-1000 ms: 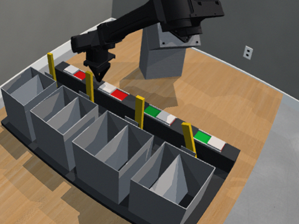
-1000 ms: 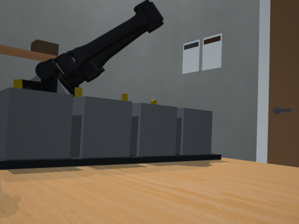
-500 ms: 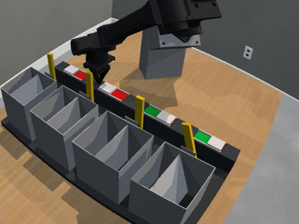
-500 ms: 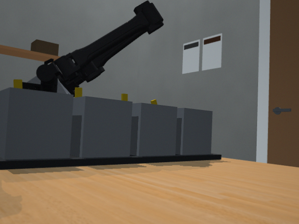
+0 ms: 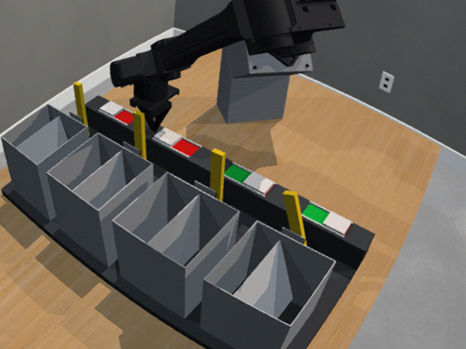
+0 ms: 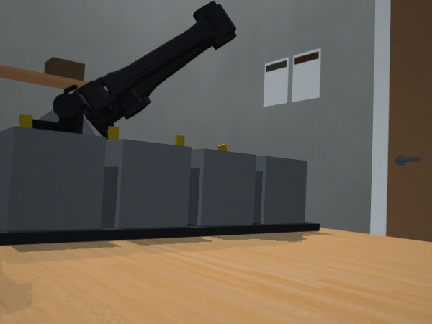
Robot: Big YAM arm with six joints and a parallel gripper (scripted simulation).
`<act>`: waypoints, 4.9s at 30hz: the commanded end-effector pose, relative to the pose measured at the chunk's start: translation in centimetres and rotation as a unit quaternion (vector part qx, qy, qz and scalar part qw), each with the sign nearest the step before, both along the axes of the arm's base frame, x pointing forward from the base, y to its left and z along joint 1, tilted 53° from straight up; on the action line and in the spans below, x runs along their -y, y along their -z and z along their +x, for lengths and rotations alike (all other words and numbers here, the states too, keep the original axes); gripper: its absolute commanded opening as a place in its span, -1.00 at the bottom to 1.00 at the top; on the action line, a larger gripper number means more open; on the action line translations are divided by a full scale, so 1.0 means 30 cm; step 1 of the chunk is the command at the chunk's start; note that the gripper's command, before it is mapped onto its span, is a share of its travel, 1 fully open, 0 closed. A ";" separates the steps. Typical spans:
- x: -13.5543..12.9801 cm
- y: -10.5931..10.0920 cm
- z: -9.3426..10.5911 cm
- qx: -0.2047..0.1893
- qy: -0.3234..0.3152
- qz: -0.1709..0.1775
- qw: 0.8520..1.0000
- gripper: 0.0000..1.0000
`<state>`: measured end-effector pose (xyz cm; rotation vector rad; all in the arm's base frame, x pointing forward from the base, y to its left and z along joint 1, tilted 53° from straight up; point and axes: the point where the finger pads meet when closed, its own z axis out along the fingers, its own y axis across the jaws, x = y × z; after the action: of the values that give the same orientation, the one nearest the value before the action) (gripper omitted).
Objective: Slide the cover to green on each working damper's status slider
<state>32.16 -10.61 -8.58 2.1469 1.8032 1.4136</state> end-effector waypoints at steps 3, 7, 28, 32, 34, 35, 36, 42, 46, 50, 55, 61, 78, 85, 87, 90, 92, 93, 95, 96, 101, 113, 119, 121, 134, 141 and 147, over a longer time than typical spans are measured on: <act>-0.025 0.022 -0.004 -0.008 -0.005 0.005 1.000 -1.00; -0.025 0.022 -0.004 -0.008 -0.005 0.006 1.000 -1.00; -0.036 0.019 -0.011 -0.010 -0.004 0.008 1.000 -1.00; -0.037 0.018 -0.011 -0.010 -0.004 0.008 1.000 -1.00; -0.037 0.016 -0.010 -0.009 -0.005 0.007 1.000 -1.00; -0.036 0.012 -0.008 -0.008 -0.004 0.006 1.000 -1.00; -0.035 0.008 -0.006 -0.007 -0.004 0.005 1.000 -1.00; -0.031 -0.014 0.003 0.000 -0.004 -0.001 1.000 -1.00; -0.035 -0.017 0.003 0.000 -0.004 -0.001 1.000 -1.00; -0.037 -0.019 0.003 0.001 -0.004 -0.002 1.000 -1.00; -0.043 -0.024 0.002 0.001 -0.004 -0.001 1.000 -1.00; -0.052 -0.030 0.001 0.001 -0.005 0.000 1.000 -1.00; -0.075 -0.048 -0.002 0.001 -0.005 0.000 1.000 -1.00; -0.085 -0.054 -0.005 -0.001 -0.005 0.002 1.000 -1.00; -0.087 -0.057 -0.003 0.001 -0.005 0.000 1.000 -1.00; -0.092 -0.060 -0.004 0.001 -0.005 0.001 1.000 -1.00; -0.095 -0.063 -0.004 0.001 -0.005 0.000 1.000 -1.00; -0.097 -0.064 -0.004 0.001 -0.005 0.000 1.000 -1.00; -0.100 -0.067 -0.005 0.001 -0.004 0.001 1.000 -1.00; -0.102 -0.068 -0.005 0.001 -0.004 0.000 1.000 -1.00; -0.107 -0.072 -0.006 0.001 -0.004 0.001 1.000 -1.00; -0.126 -0.086 -0.008 0.001 -0.004 0.001 1.000 -1.00; -0.132 -0.089 -0.011 -0.001 -0.004 0.002 1.000 -1.00; -0.134 -0.092 -0.009 0.001 -0.004 0.001 1.000 -1.00; -0.148 -0.102 -0.011 0.000 -0.004 0.002 1.000 -1.00; -0.154 -0.106 -0.013 0.000 -0.004 0.002 1.000 -1.00; -0.158 -0.109 -0.013 0.000 -0.004 0.002 1.000 -1.00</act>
<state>31.76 -6.70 -5.77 2.1625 1.7969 1.4097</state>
